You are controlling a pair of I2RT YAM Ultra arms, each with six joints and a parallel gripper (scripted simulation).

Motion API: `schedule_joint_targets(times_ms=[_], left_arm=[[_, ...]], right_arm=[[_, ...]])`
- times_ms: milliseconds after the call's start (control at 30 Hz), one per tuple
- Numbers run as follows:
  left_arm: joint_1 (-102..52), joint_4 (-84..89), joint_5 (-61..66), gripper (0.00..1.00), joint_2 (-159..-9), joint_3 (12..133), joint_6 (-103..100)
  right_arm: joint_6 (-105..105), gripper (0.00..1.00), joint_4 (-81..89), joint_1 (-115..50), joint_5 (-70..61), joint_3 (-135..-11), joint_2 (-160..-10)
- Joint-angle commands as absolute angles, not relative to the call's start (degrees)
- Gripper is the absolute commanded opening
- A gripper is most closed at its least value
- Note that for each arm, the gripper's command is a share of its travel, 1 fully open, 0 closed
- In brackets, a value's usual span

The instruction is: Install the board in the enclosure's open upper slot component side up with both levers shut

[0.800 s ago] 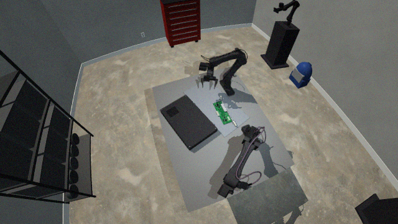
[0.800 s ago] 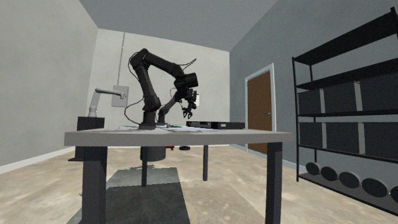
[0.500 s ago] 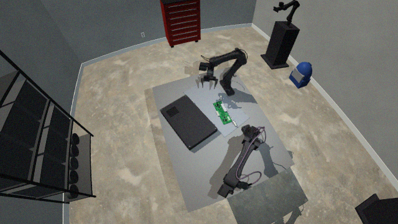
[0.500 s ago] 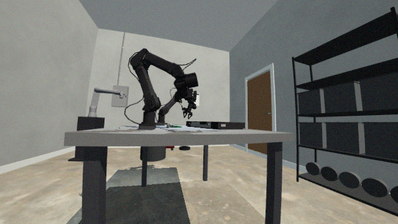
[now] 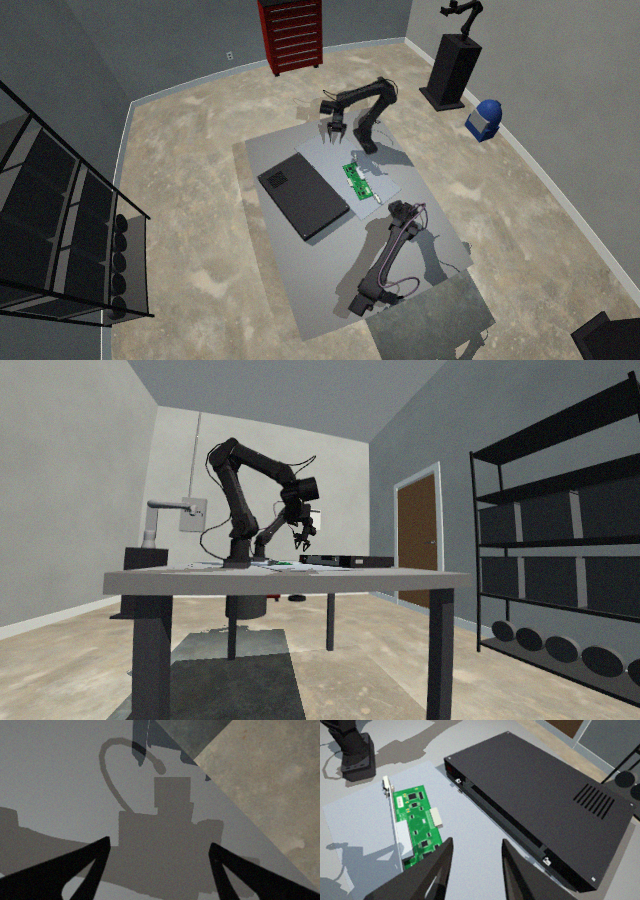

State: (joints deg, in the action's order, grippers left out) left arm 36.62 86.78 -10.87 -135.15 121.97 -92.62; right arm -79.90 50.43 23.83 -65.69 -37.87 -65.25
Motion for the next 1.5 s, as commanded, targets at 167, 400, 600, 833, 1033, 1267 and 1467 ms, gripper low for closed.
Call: schedule_joint_targets(times_ms=[167, 400, 600, 833, 1033, 1267, 1467], left_arm=[[24.1, 86.6, -9.2, 1.00, -121.0, 115.1, -80.2], [15.5, 87.0, -8.2, 1.00, -112.8, 111.8, -71.9], [5.5, 86.5, -7.2, 1.00, -102.1, 105.7, -63.5], [-4.4, 86.3, -6.1, 1.00, -92.1, 100.6, -54.5], [-12.9, 86.1, -5.0, 1.00, -83.0, 95.8, -46.6], [-24.0, 85.8, -3.9, 1.00, -71.7, 89.9, -36.7], [-30.9, 85.0, -3.7, 1.00, -65.1, 86.8, -30.9]], right_arm=[[-74.2, 0.47, 47.4, 15.2, -58.0, -37.4, -67.5], [-69.6, 0.47, 44.8, 8.9, -52.3, -37.2, -68.6], [-65.2, 0.47, 42.3, 1.0, -46.8, -36.8, -69.9], [-60.4, 0.47, 39.7, -6.3, -40.8, -36.6, -71.1], [-56.7, 0.47, 37.4, -12.7, -36.3, -36.2, -72.3], [-52.1, 0.47, 34.8, -19.7, -30.7, -36.0, -73.7], [-49.4, 0.47, 33.3, -23.6, -27.3, -35.9, -74.5]])
